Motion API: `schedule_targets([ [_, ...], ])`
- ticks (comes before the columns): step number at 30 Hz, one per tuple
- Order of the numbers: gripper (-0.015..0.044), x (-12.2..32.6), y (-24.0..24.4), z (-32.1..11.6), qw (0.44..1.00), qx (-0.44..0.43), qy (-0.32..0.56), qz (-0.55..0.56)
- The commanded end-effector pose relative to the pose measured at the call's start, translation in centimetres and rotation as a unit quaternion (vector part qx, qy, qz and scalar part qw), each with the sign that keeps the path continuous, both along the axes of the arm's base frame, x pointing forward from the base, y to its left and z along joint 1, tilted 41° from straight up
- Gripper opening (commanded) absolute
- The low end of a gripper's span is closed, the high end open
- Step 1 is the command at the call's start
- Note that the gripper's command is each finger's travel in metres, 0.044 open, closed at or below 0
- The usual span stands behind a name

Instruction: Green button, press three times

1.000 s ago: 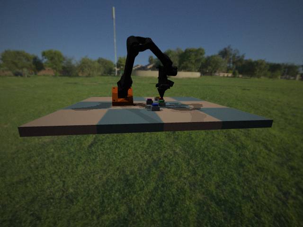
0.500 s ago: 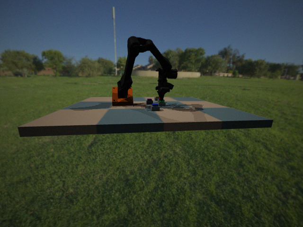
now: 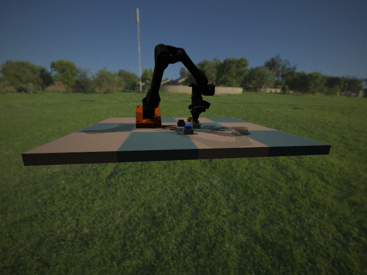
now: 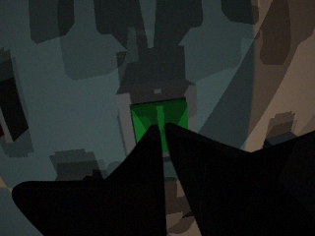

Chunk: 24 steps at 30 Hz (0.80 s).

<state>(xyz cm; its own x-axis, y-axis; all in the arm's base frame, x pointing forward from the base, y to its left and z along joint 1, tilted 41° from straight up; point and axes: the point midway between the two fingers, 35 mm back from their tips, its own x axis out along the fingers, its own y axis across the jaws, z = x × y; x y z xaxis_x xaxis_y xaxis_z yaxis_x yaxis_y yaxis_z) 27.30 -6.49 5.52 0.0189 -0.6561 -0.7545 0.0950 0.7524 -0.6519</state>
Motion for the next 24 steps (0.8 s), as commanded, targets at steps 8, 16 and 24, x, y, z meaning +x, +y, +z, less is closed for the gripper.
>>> schedule_targets([
  [8,0.002,0.0,2.1,2.5,1.0,-0.001,0.001,0.001],
  [16,0.002,0.0,1.7,1.9,1.0,-0.001,0.001,0.001],
  [24,0.002,0.0,0.8,1.0,1.0,-0.001,0.001,0.001],
])
